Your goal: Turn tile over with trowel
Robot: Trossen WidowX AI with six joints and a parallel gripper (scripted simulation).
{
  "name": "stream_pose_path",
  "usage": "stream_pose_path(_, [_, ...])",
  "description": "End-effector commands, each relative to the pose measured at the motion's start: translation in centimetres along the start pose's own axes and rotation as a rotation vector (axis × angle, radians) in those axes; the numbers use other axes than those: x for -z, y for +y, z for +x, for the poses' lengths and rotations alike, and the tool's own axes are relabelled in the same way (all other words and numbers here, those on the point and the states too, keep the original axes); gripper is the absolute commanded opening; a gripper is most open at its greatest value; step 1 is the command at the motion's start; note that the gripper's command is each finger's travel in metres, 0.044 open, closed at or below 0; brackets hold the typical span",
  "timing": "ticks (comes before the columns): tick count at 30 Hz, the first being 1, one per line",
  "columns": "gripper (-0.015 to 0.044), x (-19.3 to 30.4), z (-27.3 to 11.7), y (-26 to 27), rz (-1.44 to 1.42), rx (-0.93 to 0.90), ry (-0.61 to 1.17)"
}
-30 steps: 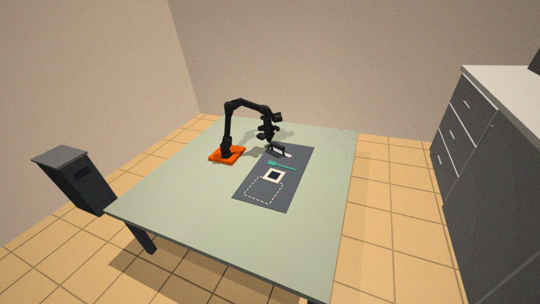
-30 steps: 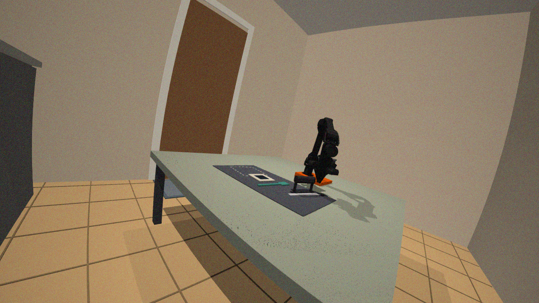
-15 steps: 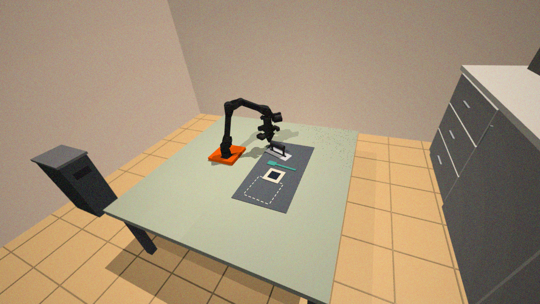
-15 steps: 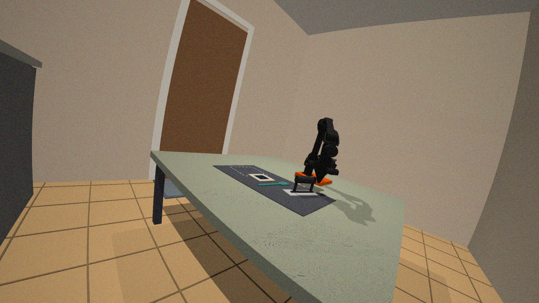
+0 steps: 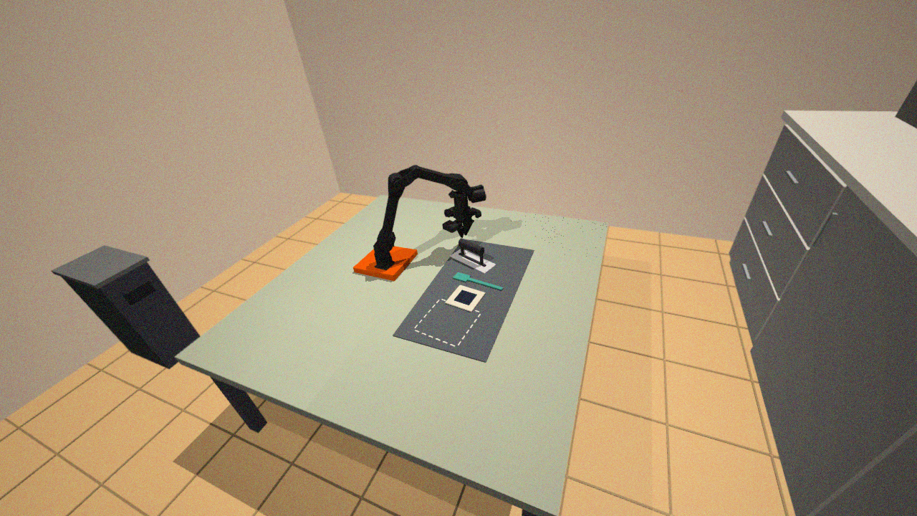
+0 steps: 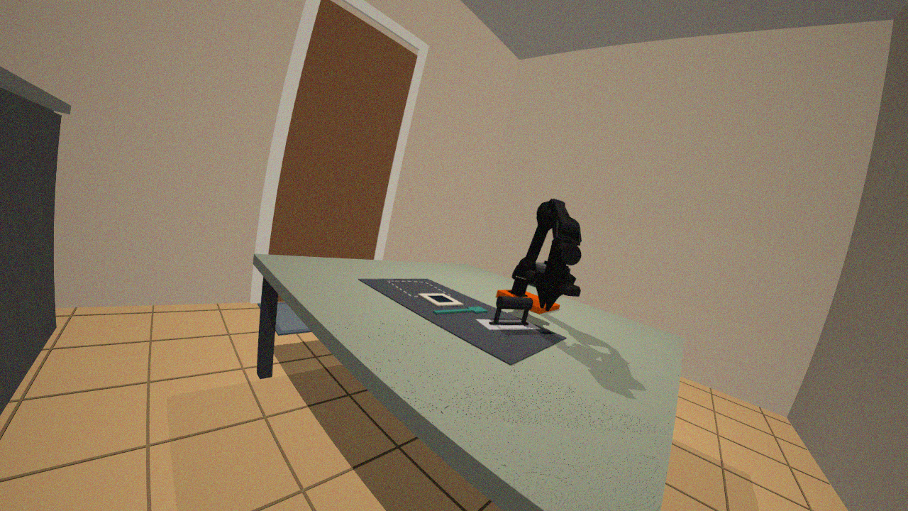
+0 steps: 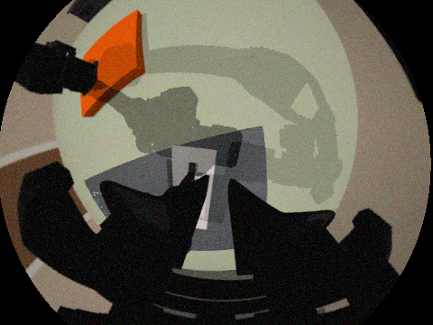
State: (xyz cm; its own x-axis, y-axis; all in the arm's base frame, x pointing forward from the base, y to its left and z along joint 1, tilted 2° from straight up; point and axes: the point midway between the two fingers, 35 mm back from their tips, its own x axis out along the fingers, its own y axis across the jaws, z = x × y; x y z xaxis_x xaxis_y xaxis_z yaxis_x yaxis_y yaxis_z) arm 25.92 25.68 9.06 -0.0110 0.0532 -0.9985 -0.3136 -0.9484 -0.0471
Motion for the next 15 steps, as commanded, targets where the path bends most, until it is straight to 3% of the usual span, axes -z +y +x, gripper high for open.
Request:
stream_pose_path(1, [0.01, 0.0, -0.5, -1.3, 0.004, 0.005, 0.004])
stream_pose_path(15, [0.01, -0.2, -1.3, -5.0, 0.001, 0.01, 0.006])
